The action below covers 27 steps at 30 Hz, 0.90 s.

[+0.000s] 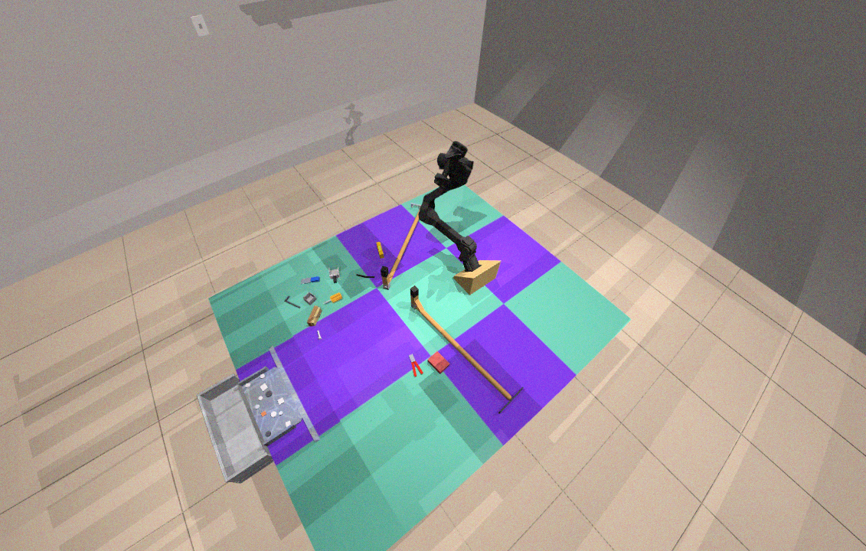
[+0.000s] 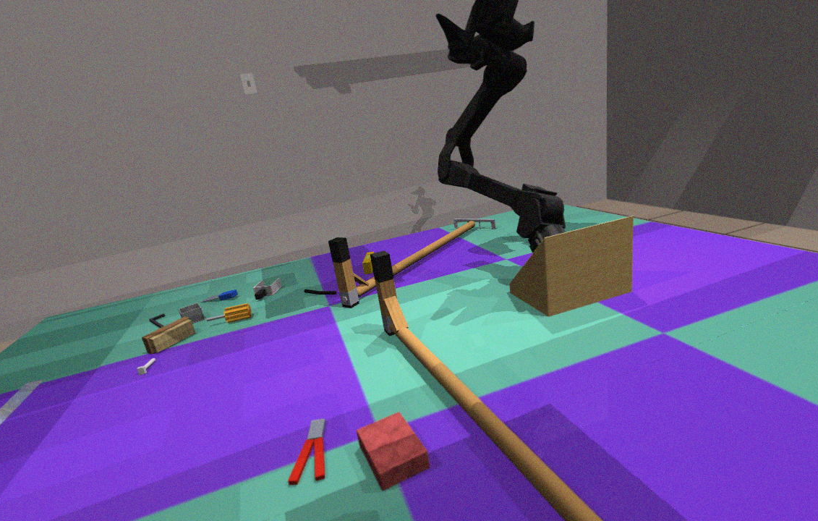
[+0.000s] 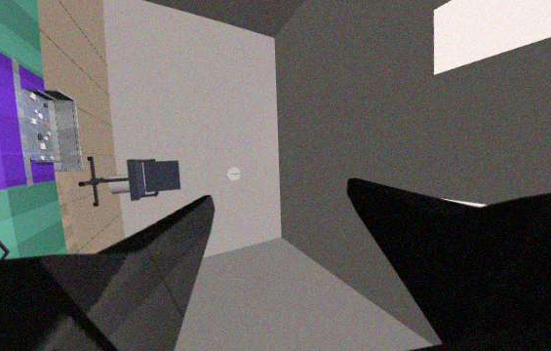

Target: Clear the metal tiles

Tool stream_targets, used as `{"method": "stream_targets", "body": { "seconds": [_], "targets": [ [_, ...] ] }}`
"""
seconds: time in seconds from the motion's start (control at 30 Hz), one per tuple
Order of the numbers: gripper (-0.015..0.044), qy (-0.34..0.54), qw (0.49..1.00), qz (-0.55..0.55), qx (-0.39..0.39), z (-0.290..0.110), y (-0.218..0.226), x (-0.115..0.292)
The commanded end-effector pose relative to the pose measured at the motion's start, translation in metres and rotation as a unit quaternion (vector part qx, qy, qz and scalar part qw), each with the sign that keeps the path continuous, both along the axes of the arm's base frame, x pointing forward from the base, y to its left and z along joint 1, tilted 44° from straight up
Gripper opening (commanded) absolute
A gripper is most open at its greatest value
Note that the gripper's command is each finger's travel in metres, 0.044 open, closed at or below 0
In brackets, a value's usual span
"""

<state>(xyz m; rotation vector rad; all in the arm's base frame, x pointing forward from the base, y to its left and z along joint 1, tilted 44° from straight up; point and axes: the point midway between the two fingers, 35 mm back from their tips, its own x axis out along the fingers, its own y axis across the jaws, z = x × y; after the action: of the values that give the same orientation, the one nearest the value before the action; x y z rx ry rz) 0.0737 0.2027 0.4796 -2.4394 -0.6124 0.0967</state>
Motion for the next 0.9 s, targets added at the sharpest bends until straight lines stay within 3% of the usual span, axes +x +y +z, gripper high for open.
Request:
{"method": "stream_targets", "body": {
  "seconds": [0.0,0.87],
  "targets": [
    [0.0426,0.0,1.0,0.0,0.0,0.0,0.0,0.0],
    [0.044,-0.018,1.0,-0.008,0.02,0.05,0.046,-0.004]
  ]
}}
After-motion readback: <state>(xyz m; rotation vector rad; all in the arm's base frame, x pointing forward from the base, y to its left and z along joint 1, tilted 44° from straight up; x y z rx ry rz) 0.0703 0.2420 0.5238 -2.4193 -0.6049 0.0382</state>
